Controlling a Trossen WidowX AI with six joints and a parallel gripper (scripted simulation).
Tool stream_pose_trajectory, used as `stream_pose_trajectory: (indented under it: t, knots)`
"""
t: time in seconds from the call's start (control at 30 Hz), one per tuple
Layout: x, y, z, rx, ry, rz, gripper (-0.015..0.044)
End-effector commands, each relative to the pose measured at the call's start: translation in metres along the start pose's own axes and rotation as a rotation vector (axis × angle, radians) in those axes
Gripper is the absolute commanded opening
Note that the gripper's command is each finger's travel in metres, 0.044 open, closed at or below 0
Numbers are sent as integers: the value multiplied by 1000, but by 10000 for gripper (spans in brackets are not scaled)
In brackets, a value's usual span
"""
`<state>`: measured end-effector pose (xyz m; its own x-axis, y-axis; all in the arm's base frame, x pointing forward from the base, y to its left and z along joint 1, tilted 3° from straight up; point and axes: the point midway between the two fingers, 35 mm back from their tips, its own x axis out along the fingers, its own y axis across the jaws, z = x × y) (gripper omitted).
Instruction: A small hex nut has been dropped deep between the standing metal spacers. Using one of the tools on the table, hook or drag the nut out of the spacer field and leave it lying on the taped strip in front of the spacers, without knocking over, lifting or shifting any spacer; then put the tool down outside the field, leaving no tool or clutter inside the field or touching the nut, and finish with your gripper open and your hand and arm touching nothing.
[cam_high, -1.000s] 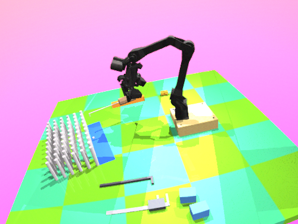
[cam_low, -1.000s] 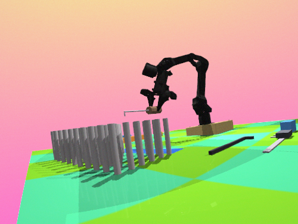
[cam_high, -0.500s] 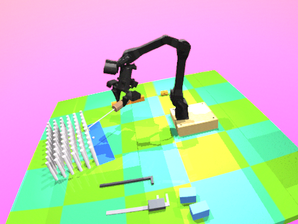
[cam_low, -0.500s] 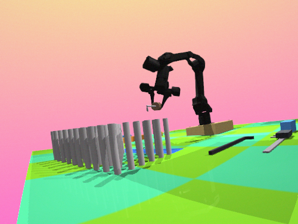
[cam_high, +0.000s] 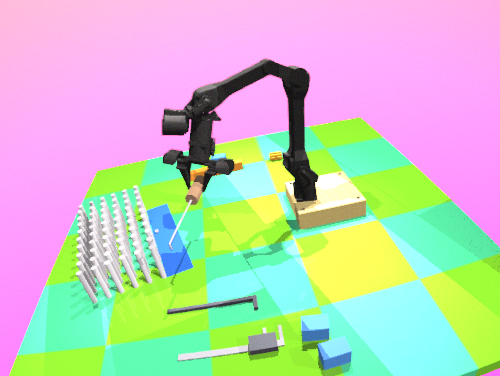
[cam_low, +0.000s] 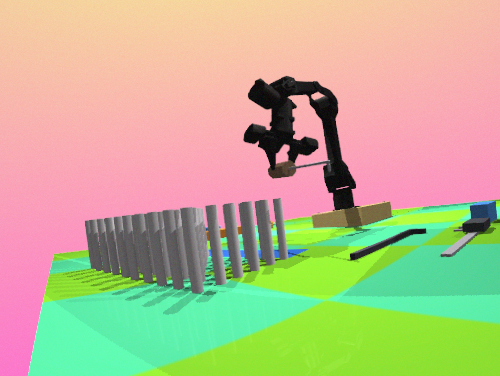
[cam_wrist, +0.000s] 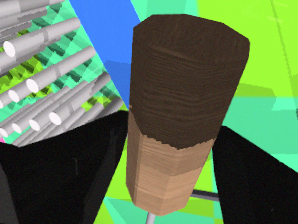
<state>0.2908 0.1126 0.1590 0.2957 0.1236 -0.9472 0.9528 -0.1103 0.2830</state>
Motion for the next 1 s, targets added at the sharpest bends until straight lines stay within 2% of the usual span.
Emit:
stream_pose_trajectory:
  t: [0.0, 0.47, 0.97]
  knots:
    - [-1, -4, -22, -110, 37, -23, 0]
    - [-1, -43, -105, -563, 159, -131, 0]
    - [-10, -111, -180, -1046, 294, -244, 0]
